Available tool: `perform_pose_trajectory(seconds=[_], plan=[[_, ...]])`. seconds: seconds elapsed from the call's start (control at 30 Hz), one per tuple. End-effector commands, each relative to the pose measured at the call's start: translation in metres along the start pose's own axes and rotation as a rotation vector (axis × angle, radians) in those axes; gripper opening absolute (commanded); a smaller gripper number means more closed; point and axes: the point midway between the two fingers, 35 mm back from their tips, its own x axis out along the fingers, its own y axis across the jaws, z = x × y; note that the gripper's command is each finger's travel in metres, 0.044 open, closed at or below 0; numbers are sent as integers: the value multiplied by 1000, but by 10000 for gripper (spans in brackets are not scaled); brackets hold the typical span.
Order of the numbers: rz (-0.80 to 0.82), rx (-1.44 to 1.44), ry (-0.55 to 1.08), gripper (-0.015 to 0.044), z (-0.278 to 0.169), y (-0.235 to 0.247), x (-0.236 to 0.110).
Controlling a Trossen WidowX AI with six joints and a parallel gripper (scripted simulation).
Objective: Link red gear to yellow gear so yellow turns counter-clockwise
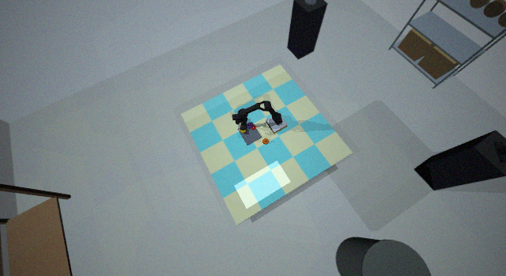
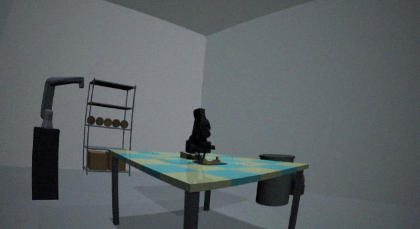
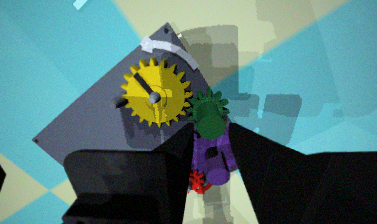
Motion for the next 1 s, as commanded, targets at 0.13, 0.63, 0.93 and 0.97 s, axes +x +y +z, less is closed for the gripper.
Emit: perform_pose_trajectory(seconds=[0.13,0.63,0.93,0.97], plan=[[0,-123,-14,140,1,0,-43],[0,-96,-13,440,-3,0,-84],[0,-96,-13,440,-3,0,-84],[0,-96,-13,440,-3,0,-84]])
